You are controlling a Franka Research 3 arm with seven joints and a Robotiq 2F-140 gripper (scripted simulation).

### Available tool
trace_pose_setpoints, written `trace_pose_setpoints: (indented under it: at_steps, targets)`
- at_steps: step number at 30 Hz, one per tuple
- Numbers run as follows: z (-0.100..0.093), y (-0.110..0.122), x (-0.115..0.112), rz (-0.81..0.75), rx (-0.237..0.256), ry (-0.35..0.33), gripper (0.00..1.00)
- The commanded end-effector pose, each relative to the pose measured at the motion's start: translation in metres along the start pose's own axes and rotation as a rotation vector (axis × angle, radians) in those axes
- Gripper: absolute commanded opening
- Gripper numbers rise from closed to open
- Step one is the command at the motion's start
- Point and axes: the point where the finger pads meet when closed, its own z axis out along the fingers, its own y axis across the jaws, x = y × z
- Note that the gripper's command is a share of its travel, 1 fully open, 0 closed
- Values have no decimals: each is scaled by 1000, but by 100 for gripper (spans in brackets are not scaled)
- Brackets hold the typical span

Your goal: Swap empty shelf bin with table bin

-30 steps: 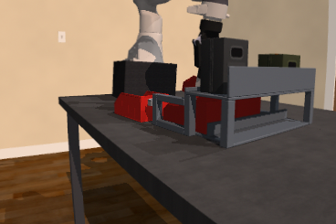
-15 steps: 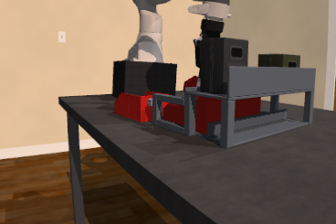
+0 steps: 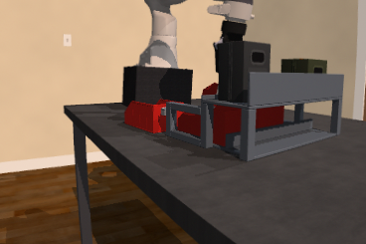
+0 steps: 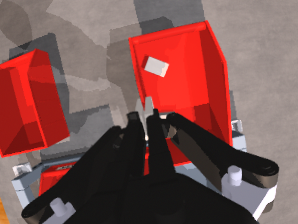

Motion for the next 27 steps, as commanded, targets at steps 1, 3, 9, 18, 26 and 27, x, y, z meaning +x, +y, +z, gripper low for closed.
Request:
trace_pose_setpoints:
  at_steps: [1,3,9,18,26,27]
  targets:
    - [0,1,-2,-8,-2,4,0]
    - [-1,1,-3,-8,-2,4,0]
    - [-2,1,-9,-8,-2,4,0]
    - [-4,1,-18,-8,-2,3,0]
    - [-6,1,-27,-8,-2,3,0]
    - [-7,1,-28,-8,-2,3,0]
